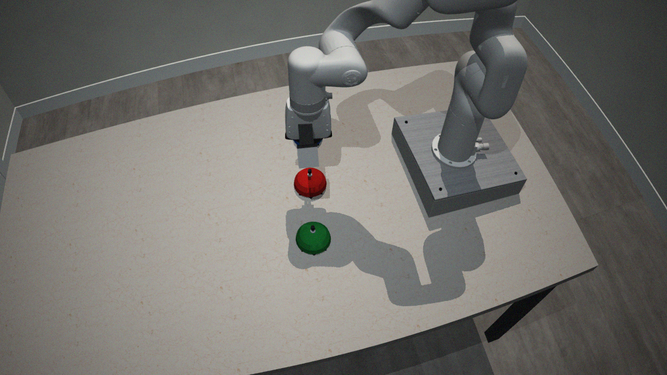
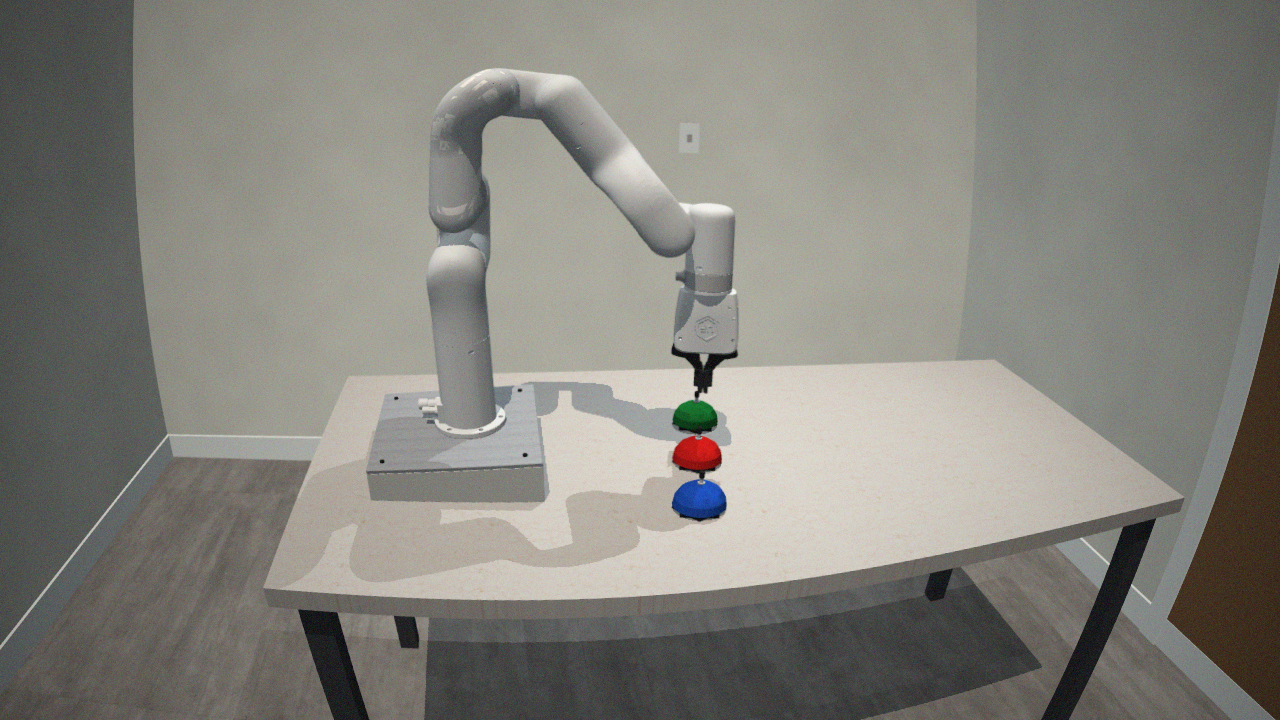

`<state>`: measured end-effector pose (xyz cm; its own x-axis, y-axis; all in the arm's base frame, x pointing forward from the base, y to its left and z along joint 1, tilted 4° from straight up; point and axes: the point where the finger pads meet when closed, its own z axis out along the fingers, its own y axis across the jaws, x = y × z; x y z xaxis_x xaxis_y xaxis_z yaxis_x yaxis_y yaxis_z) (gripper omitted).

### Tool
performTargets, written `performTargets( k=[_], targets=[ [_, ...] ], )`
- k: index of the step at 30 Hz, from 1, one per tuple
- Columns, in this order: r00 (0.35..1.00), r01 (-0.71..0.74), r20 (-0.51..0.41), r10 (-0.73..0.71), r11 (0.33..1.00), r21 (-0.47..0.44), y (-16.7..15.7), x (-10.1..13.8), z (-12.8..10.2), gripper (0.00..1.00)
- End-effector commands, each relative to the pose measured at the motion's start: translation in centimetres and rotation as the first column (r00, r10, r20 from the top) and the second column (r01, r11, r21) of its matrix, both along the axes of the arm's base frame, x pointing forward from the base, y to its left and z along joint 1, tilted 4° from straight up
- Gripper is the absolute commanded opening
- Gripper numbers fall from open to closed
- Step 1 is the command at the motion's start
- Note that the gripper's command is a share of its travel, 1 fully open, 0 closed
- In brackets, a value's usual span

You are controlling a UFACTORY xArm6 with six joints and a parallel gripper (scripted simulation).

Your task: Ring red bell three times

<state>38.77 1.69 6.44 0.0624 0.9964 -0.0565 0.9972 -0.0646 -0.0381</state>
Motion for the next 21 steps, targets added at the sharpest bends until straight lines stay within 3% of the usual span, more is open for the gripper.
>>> performTargets(
  k=[1, 21],
  targets=[
    [1.0, 0.0, 0.004, 0.0, 1.0, 0.0, 0.01, 0.15, 0.13, 0.0],
    [1.0, 0.001, 0.001, -0.001, 1.0, -0.001, 0.0, 0.13, -0.15, 0.0]
  ],
)
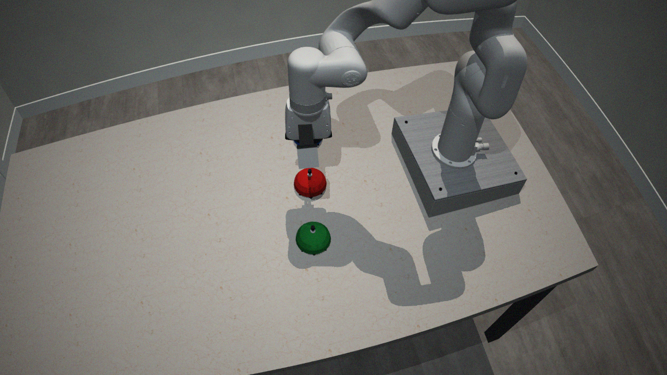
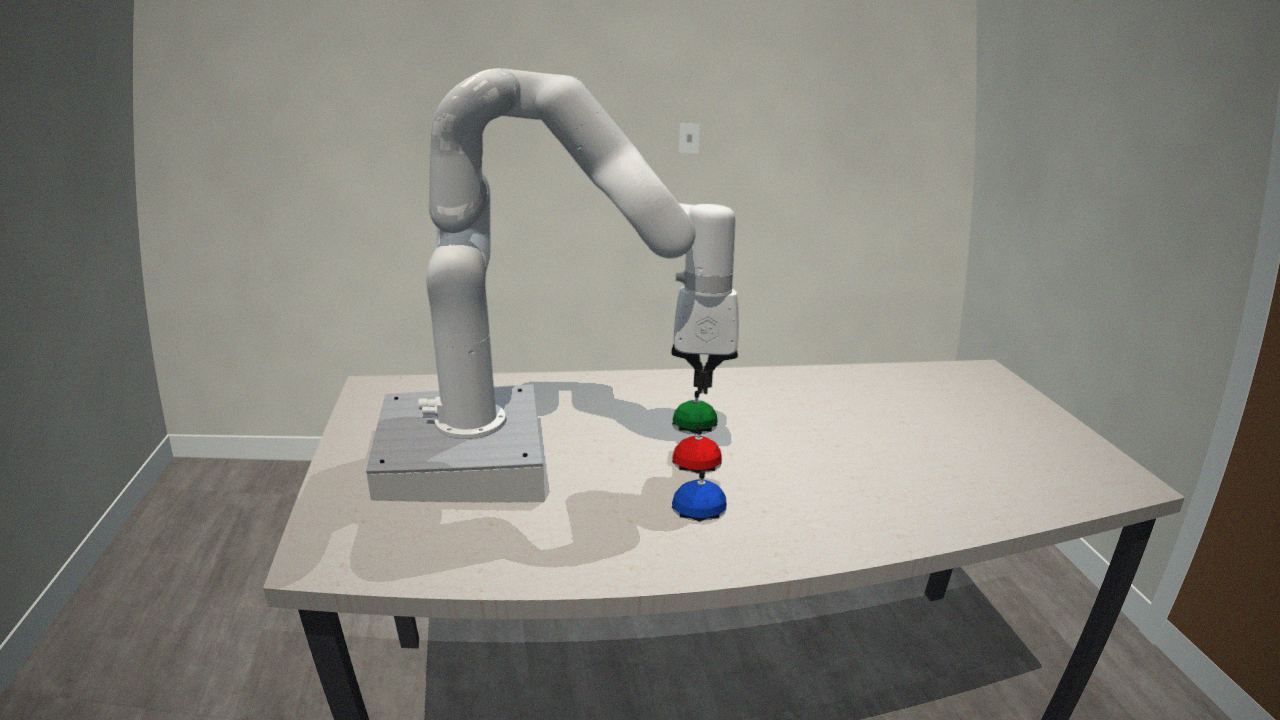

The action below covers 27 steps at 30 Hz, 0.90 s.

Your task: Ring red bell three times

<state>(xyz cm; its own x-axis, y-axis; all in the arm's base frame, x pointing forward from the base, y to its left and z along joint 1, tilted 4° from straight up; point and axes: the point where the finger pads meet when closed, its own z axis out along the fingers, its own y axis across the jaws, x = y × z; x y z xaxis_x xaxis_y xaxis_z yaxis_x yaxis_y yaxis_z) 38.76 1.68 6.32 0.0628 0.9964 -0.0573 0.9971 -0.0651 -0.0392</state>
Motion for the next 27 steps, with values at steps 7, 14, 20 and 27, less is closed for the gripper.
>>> performTargets(
  k=[7, 14, 20, 27],
  targets=[
    [1.0, 0.001, 0.0, -0.001, 1.0, -0.002, 0.0, 0.1, -0.5, 0.0],
    [1.0, 0.001, 0.0, -0.001, 1.0, -0.002, 0.0, 0.1, -1.5, 0.0],
    [1.0, 0.001, 0.0, -0.001, 1.0, -0.002, -0.1, 0.0, -2.6, 0.0],
    [1.0, 0.001, 0.0, -0.001, 1.0, -0.002, -0.1, 0.0, -3.5, 0.0]
  ],
)
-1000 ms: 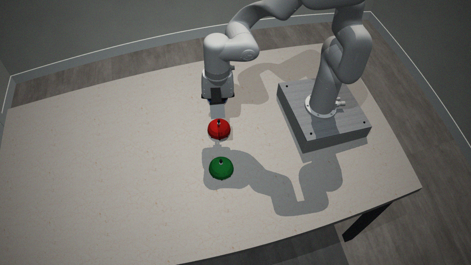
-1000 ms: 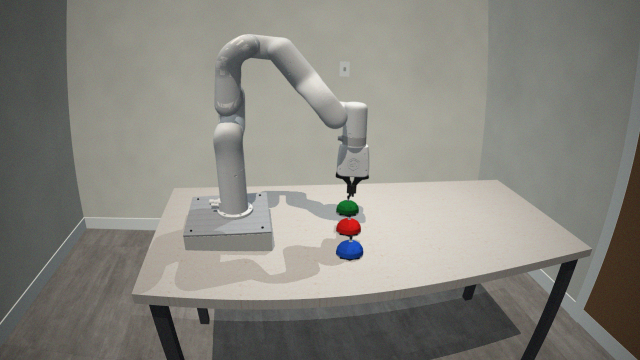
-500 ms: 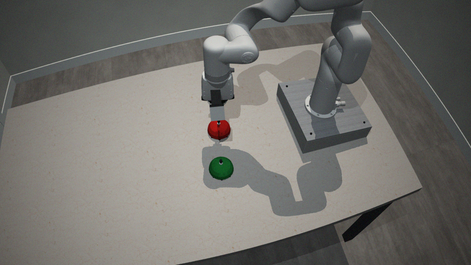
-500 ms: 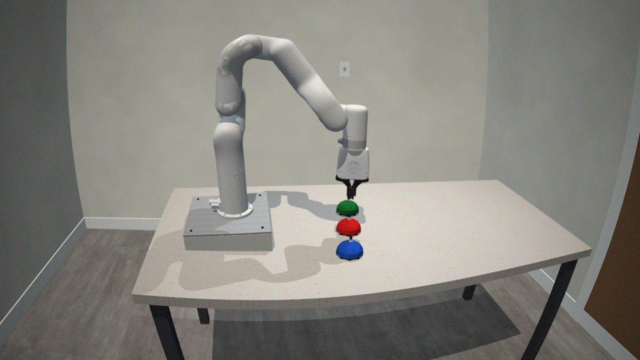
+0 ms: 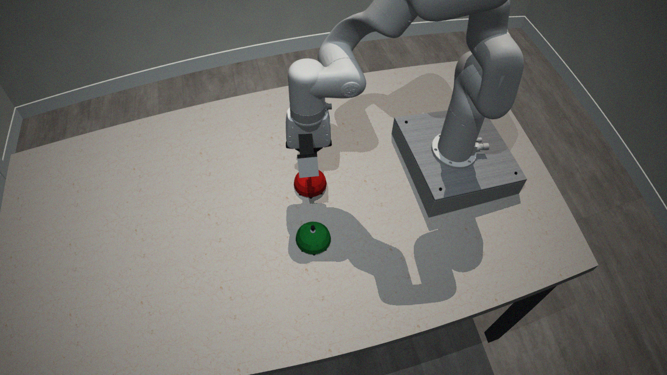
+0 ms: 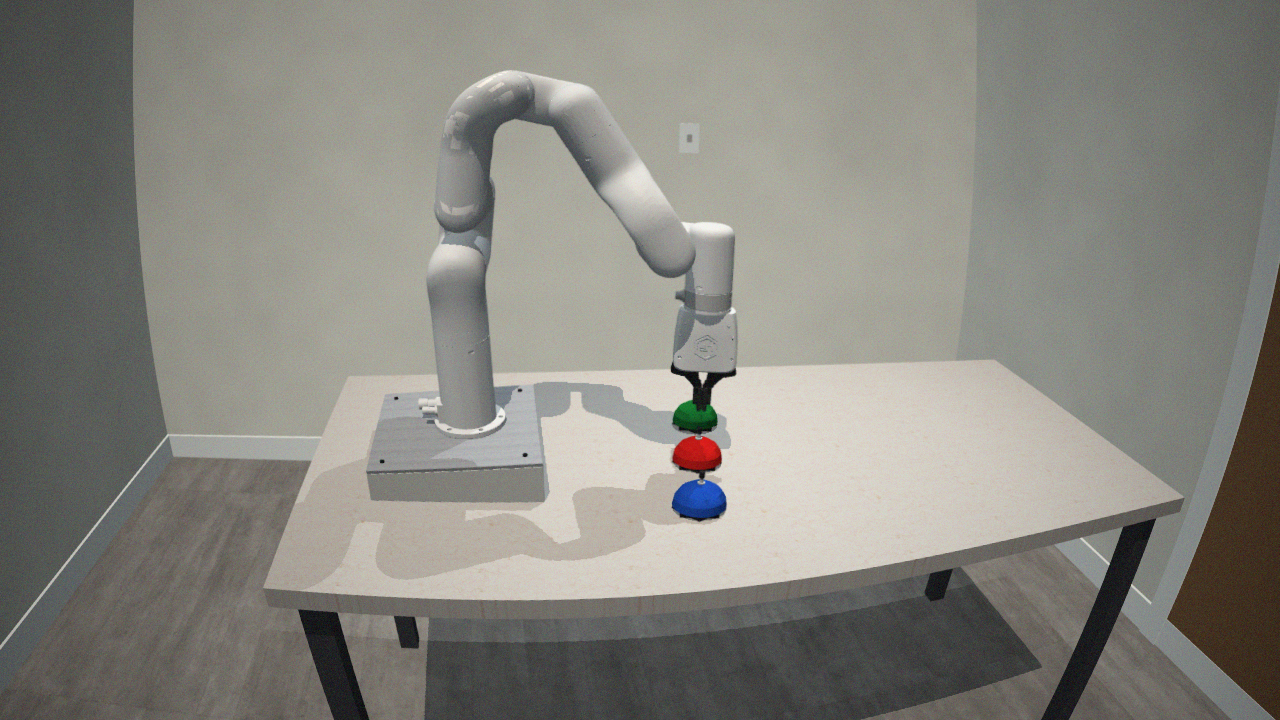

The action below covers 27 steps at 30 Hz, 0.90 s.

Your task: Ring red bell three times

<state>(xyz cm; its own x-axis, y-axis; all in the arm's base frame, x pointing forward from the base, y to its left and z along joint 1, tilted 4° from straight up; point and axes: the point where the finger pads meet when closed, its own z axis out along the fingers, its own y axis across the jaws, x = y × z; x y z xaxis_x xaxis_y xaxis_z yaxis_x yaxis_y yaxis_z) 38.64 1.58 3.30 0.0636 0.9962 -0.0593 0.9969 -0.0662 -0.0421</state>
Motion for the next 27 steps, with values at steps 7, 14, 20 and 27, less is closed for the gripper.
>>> performTargets(
  k=[7, 14, 20, 27],
  targets=[
    [1.0, 0.0, 0.003, 0.0, 1.0, 0.0, 0.0, 0.1, -1.6, 0.0],
    [1.0, 0.0, 0.003, 0.0, 1.0, 0.0, -0.1, 0.0, -2.2, 0.0],
    [1.0, 0.0, 0.003, 0.0, 1.0, 0.0, -0.1, 0.0, -2.7, 0.0],
    [1.0, 0.0, 0.003, 0.0, 1.0, 0.0, -0.1, 0.0, -2.8, 0.0]
  ],
)
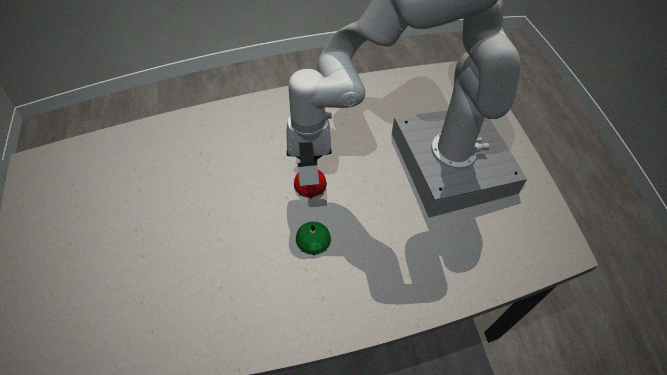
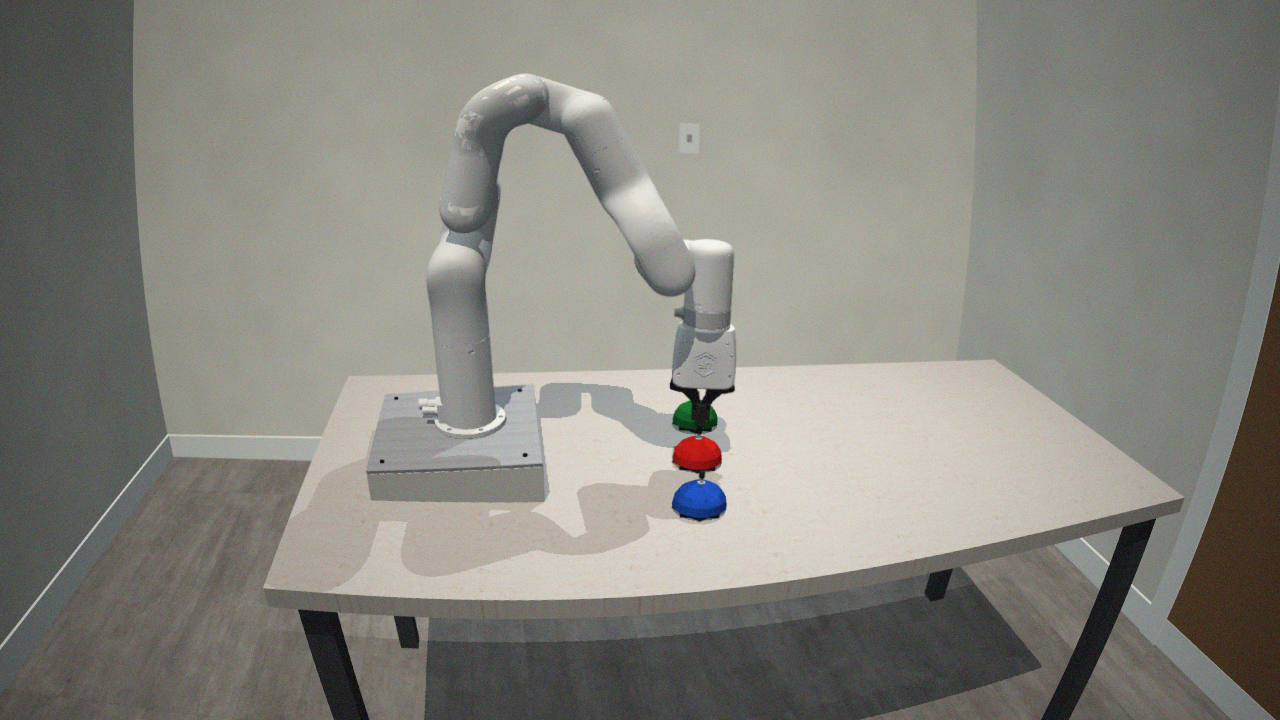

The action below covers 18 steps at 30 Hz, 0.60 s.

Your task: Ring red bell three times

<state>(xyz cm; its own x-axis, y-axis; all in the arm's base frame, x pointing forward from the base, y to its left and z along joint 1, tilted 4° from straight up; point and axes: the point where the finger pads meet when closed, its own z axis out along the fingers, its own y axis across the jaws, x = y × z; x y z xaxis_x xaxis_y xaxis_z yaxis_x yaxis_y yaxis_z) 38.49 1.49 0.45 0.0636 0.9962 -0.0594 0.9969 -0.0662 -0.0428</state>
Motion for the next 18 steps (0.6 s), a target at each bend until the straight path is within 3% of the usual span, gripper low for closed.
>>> performTargets(
  k=[1, 18],
  targets=[
    [1.0, 0.0, 0.004, 0.0, 1.0, 0.0, 0.01, 0.15, 0.07, 0.0],
    [1.0, 0.0, 0.004, 0.0, 1.0, 0.0, -0.01, 0.14, -0.25, 0.0]
  ],
)
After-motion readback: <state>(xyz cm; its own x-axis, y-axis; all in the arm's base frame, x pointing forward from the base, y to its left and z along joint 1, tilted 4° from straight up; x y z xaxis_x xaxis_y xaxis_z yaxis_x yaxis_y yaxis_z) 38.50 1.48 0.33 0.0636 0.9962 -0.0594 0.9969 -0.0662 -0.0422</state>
